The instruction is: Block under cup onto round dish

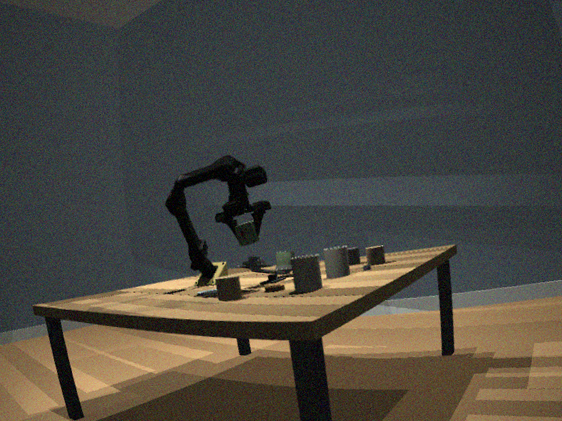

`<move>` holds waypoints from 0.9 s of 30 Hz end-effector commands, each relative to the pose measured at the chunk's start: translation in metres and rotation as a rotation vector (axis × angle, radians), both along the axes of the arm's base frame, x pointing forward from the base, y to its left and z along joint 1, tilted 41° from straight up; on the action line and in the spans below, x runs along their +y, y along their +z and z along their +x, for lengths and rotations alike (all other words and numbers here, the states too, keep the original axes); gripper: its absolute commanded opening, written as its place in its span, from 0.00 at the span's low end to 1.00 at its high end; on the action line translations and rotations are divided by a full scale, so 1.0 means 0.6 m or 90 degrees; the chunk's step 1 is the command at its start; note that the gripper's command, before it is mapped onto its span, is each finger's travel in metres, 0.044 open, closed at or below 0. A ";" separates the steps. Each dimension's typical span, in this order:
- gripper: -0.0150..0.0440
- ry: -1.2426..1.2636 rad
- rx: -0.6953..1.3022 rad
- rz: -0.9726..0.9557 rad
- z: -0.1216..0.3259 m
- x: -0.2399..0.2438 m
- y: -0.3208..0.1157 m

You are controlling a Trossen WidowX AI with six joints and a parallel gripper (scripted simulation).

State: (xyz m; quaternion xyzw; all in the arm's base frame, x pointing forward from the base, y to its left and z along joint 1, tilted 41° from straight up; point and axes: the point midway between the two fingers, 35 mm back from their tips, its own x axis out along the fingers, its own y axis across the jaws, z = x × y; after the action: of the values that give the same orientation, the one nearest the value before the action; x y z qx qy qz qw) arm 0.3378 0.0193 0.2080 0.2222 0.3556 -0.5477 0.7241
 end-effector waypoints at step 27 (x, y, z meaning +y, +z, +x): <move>0.25 -0.007 0.007 0.007 -0.024 -0.053 0.016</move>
State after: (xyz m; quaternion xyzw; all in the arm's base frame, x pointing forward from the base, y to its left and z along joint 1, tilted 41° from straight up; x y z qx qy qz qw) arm 0.3313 -0.0003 0.2094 0.2175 0.3622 -0.5529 0.7182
